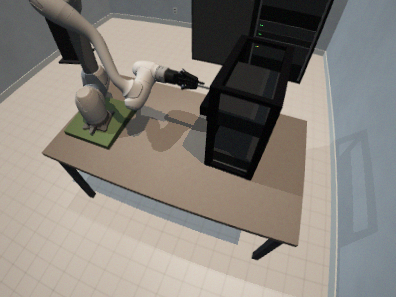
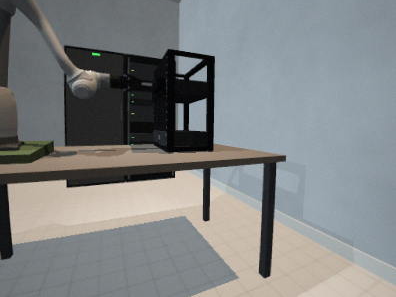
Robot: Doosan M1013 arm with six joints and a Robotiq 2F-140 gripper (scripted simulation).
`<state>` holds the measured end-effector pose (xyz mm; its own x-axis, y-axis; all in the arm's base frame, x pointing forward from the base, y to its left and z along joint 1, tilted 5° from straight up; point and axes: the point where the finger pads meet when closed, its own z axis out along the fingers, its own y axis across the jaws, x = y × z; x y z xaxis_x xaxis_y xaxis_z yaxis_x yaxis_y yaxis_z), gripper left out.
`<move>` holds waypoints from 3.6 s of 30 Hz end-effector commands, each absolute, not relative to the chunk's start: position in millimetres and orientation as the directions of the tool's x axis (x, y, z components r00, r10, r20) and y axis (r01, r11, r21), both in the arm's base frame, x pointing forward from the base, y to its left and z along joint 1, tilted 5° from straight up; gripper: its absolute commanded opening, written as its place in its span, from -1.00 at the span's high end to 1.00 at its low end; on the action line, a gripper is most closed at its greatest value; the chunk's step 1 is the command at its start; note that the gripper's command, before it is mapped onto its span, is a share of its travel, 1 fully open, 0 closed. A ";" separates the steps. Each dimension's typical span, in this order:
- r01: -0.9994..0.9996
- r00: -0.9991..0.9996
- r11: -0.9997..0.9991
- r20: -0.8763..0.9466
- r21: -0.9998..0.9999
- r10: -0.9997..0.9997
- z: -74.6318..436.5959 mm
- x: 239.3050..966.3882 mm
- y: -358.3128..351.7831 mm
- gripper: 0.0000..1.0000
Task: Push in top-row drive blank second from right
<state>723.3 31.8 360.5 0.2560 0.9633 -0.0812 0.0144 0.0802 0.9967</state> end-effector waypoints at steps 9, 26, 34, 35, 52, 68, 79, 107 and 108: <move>0.015 0.254 0.080 -0.081 0.997 0.964 360.0 725.6 32.0 1.00; 0.015 0.254 0.080 -0.081 0.997 0.964 358.6 725.9 32.4 1.00; 0.015 0.254 0.080 -0.081 0.997 0.964 358.6 725.9 32.4 1.00; 0.015 0.254 0.080 -0.081 0.997 0.964 358.6 725.9 32.4 1.00; 0.015 0.254 0.080 -0.081 0.997 0.964 358.6 725.9 32.4 1.00; 0.015 0.254 0.080 -0.081 0.997 0.964 359.2 734.3 30.2 1.00; 0.015 0.254 0.080 -0.081 0.997 0.964 359.3 736.0 29.8 1.00; 0.015 0.254 0.080 -0.081 0.997 0.964 358.5 754.4 24.9 1.00; 0.015 0.254 0.080 -0.081 0.997 0.964 358.5 754.8 24.8 1.00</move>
